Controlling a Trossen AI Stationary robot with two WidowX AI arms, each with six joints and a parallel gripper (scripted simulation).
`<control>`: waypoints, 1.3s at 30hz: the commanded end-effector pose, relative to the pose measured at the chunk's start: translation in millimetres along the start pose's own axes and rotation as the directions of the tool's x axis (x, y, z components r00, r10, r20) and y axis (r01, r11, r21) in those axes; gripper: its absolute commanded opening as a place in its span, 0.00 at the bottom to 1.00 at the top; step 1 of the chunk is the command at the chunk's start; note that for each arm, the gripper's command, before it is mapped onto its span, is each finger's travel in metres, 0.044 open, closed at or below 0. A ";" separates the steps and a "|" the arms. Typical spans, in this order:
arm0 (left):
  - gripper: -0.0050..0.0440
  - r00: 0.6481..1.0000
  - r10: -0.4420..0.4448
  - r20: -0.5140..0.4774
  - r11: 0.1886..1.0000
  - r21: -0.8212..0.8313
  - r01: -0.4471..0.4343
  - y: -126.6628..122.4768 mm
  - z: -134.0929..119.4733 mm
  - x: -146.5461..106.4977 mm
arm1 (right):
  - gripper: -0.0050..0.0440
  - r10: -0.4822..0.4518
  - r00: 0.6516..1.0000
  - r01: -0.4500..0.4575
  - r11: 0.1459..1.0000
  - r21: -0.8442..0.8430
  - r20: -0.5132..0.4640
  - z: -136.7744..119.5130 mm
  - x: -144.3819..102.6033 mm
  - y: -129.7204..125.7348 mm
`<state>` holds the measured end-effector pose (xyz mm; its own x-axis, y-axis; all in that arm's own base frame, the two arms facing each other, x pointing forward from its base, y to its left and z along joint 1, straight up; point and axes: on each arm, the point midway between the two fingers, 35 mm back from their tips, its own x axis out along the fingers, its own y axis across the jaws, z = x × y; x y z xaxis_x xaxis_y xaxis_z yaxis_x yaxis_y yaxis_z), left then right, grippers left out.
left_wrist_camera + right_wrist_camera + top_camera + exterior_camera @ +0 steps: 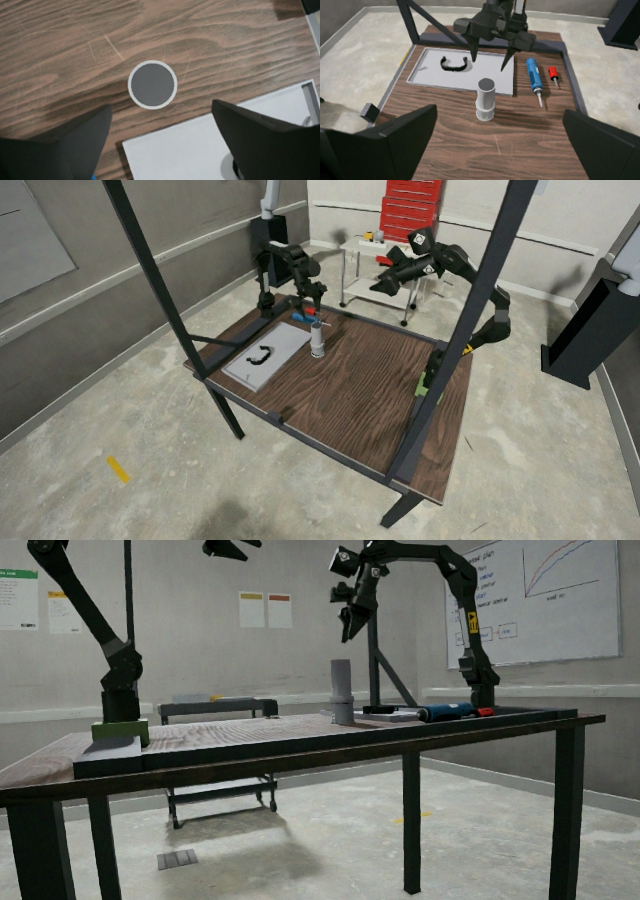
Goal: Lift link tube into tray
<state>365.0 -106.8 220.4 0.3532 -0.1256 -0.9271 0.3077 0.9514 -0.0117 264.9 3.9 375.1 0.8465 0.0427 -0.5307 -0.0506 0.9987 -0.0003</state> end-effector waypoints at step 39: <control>0.82 0.707 -0.599 0.377 0.706 0.666 0.242 82.9 -62.1 58.2 | 1.00 -0.002 1.000 0.002 1.000 0.001 0.015 3.6 -3.6 0.0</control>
<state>353.0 -19.8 136.3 0.4023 -0.7511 -0.5235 0.8791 0.4765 -0.0081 265.0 3.9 375.0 0.8463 0.0427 -0.5309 -0.0506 0.9987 -0.0003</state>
